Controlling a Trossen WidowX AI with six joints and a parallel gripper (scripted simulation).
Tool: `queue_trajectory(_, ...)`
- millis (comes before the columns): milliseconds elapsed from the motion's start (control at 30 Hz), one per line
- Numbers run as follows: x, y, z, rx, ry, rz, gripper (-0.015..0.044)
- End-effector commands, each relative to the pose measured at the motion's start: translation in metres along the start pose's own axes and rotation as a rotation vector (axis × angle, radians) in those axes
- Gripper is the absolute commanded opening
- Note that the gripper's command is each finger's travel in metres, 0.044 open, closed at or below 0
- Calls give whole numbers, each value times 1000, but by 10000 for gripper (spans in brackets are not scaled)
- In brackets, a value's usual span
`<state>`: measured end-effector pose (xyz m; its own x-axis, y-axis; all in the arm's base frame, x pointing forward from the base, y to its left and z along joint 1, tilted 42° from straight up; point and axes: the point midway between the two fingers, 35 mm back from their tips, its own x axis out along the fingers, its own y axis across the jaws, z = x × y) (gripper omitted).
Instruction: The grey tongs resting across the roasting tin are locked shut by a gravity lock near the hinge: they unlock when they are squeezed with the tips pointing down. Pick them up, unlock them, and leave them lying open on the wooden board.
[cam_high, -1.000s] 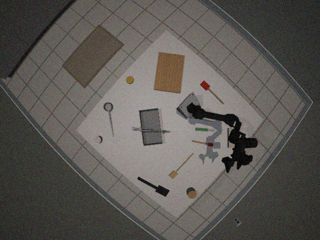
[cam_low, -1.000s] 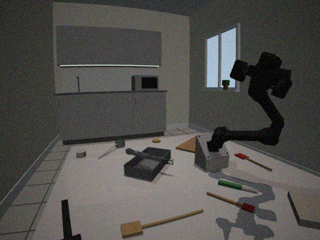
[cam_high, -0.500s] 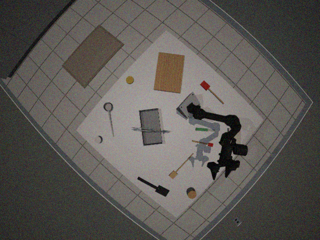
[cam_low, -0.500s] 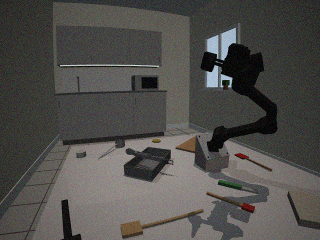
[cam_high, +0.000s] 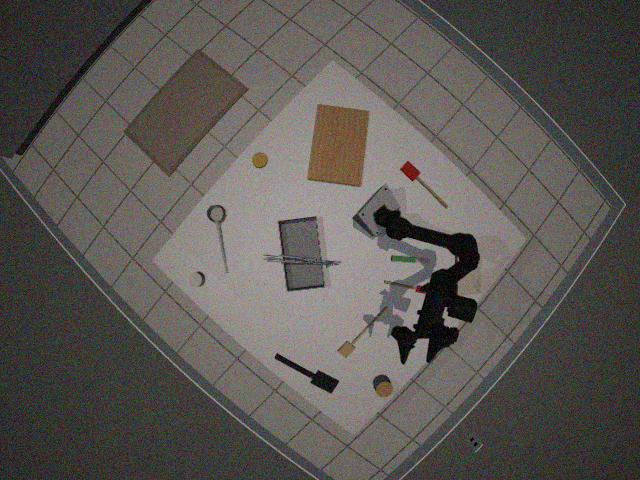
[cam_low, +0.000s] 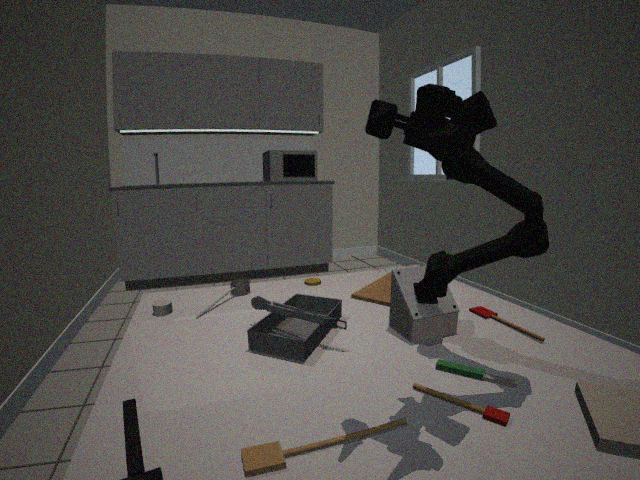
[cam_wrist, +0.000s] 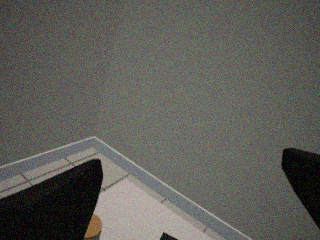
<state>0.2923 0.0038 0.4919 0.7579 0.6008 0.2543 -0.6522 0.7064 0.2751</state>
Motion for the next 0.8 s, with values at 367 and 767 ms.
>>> queue_trajectory(367,23,-136,-72,-175,192,-248,440)
queue_trajectory(767,25,-226,-185,-457,573,-219,440)
